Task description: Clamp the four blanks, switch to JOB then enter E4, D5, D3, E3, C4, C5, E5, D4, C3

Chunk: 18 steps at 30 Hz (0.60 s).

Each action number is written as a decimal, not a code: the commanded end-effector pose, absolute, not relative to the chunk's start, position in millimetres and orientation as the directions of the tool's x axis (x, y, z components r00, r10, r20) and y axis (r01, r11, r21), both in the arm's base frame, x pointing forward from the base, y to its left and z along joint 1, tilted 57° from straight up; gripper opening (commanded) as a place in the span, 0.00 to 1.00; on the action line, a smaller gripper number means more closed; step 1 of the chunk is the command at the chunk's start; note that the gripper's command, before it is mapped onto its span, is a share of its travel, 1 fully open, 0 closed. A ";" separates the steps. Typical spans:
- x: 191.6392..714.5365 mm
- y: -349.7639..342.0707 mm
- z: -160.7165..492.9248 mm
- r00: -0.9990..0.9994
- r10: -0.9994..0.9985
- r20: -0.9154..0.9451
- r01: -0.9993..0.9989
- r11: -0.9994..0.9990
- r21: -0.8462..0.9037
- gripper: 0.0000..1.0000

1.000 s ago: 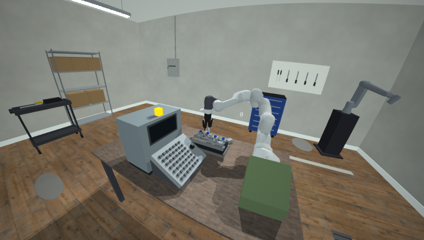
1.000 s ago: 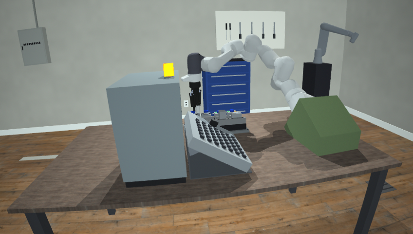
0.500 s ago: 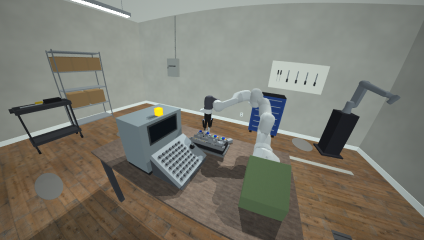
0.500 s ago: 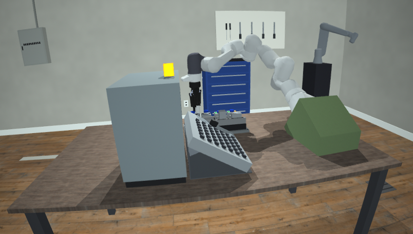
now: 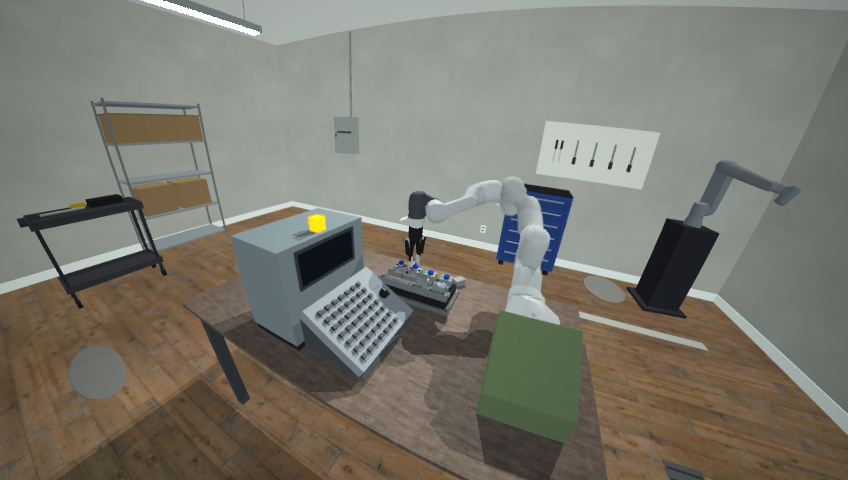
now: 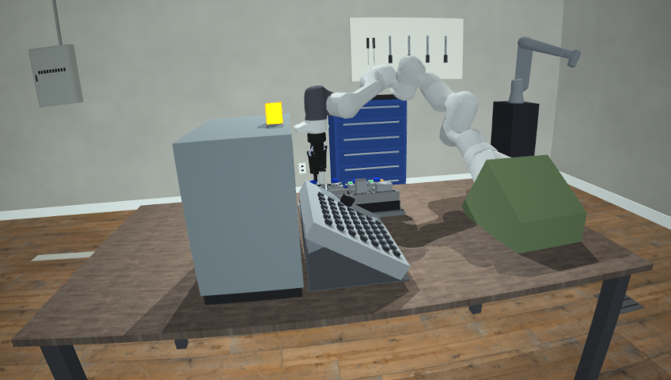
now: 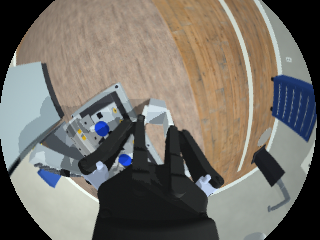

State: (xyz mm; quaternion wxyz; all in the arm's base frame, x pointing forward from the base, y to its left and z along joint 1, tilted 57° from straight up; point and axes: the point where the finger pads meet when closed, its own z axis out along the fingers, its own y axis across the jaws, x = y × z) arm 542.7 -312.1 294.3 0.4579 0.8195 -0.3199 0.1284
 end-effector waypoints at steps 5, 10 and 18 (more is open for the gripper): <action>542.2 -314.2 292.8 0.761 -0.407 0.505 -0.643 -0.373 0.669 0.00; 542.2 -314.1 292.8 0.761 -0.407 0.505 -0.643 -0.373 0.669 0.00; 543.3 -302.8 300.2 0.761 -0.407 0.505 -0.643 -0.373 0.669 0.00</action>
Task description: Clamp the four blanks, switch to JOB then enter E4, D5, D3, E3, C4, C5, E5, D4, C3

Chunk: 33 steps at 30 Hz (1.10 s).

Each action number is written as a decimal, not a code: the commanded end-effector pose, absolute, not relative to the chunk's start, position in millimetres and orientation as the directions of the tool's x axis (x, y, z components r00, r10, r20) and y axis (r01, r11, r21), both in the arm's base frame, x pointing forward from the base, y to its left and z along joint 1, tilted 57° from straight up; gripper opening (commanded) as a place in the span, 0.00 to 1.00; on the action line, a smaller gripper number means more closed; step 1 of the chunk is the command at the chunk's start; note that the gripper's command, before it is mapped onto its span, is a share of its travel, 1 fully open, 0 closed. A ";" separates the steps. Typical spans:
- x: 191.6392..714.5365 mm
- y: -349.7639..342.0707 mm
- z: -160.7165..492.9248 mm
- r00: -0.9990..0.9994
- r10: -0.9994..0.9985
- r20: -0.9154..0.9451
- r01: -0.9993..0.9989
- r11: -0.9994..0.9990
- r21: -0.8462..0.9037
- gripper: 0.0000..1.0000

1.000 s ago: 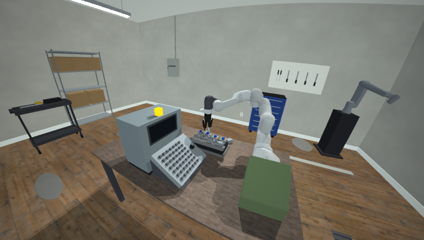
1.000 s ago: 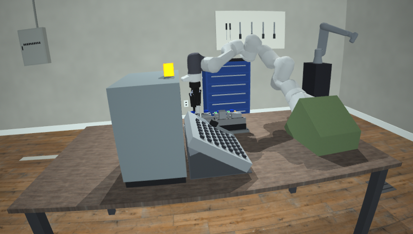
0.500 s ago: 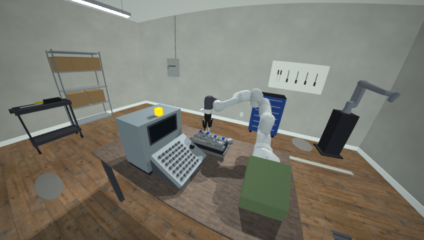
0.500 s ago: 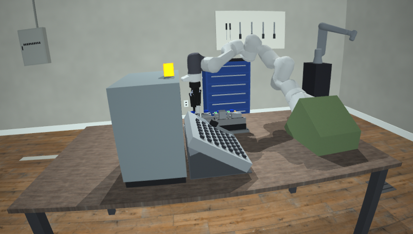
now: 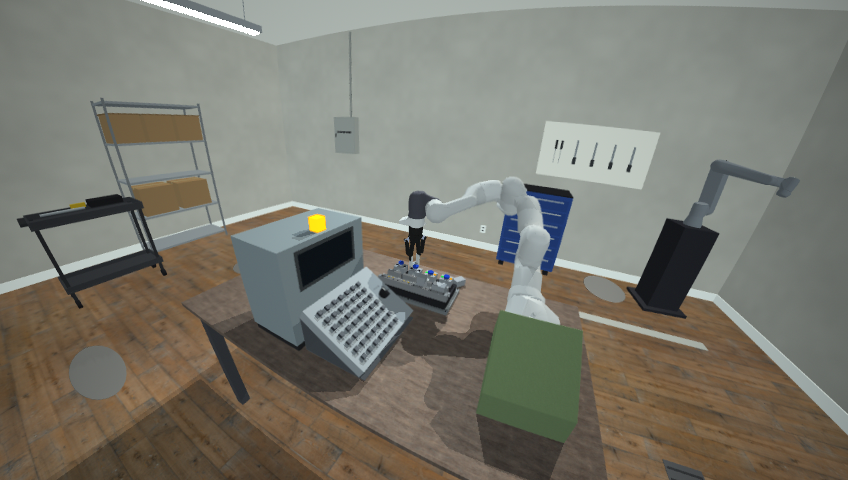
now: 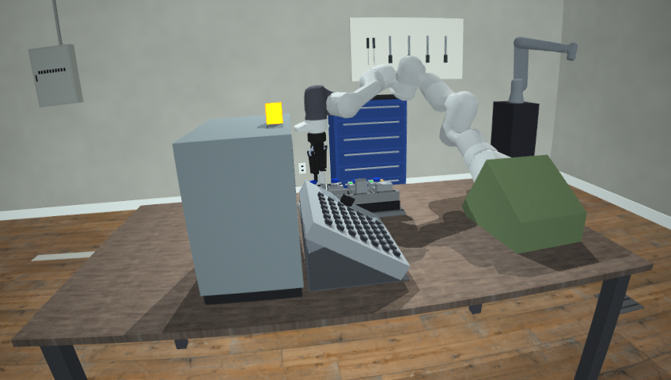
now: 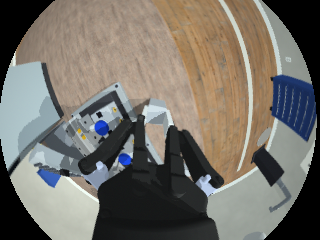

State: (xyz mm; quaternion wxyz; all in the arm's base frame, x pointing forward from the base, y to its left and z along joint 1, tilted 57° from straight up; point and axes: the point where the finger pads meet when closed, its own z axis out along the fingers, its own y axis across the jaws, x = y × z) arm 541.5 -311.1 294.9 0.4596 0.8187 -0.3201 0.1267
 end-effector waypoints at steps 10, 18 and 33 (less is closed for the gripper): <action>546.9 -266.9 323.7 0.761 -0.407 0.505 -0.643 -0.373 0.669 0.00; 551.7 -219.0 355.0 0.761 -0.407 0.505 -0.643 -0.373 0.669 0.00; 555.8 -177.8 381.9 0.761 -0.407 0.505 -0.643 -0.373 0.669 0.00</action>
